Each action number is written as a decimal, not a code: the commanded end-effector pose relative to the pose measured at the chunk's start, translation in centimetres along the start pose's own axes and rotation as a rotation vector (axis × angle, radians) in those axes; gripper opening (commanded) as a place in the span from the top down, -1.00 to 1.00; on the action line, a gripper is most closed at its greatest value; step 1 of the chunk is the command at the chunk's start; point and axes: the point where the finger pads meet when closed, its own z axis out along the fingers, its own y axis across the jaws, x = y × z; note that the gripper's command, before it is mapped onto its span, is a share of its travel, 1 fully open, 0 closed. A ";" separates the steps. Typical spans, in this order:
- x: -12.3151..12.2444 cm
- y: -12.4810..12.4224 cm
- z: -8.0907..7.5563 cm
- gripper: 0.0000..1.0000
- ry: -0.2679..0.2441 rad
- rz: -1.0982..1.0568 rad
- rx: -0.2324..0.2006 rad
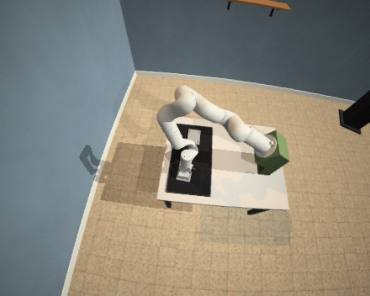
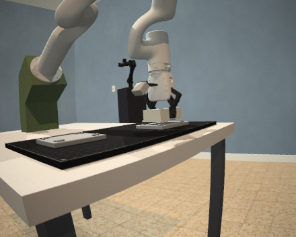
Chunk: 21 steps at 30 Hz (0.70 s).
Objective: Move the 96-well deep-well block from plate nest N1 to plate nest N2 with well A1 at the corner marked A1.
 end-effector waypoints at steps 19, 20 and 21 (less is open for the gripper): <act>0.0 0.0 0.3 1.00 0.000 0.000 0.001; 0.0 0.0 0.3 1.00 0.000 0.000 0.001; 0.0 0.0 0.3 1.00 0.000 0.000 0.001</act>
